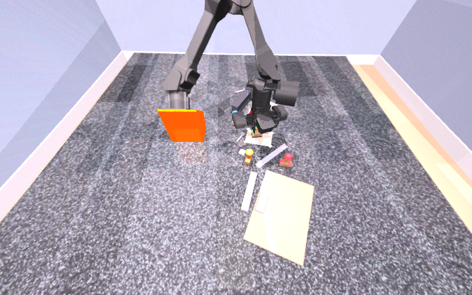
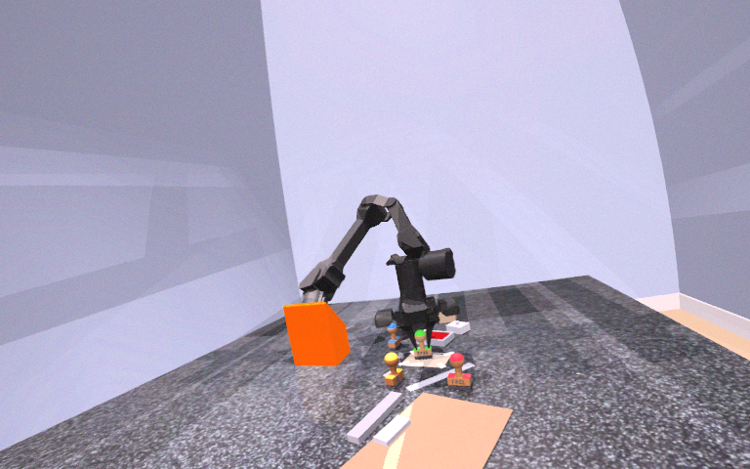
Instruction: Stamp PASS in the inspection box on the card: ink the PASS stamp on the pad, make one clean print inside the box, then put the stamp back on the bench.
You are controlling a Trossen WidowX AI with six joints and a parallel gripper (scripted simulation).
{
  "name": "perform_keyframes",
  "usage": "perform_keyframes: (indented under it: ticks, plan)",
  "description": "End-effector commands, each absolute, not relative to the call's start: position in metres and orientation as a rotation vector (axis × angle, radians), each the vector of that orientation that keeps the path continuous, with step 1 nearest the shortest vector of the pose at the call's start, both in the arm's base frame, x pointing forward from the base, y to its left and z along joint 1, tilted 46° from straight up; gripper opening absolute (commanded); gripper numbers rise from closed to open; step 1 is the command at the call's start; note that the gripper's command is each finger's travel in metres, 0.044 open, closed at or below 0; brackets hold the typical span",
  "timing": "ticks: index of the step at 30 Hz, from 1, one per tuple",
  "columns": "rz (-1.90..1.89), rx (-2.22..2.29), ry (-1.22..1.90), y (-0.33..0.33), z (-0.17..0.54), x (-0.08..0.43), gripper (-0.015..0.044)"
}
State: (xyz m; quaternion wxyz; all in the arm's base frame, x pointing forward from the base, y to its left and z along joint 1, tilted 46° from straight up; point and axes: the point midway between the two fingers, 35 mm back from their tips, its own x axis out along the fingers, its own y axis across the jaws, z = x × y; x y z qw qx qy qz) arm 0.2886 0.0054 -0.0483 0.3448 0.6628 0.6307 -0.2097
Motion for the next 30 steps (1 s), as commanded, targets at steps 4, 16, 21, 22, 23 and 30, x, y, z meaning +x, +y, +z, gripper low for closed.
perform_keyframes:
  ticks: [4,16,21,22,23,30]
  plan:
    - [-0.542,1.722,1.642,0.0074,-0.0494,0.2887,0.0000]
    - [-0.542,1.722,1.642,0.0069,-0.0489,0.2886,0.0000]
    - [-0.542,1.722,1.642,0.0051,-0.0472,0.2885,0.0000]
    - [-0.542,1.722,1.641,0.0047,-0.0469,0.2884,0.0000]
    - [-0.542,1.722,1.641,0.0044,-0.0465,0.2884,0.0000]
    - [-0.543,1.722,1.641,0.0020,-0.0442,0.2881,0.0000]
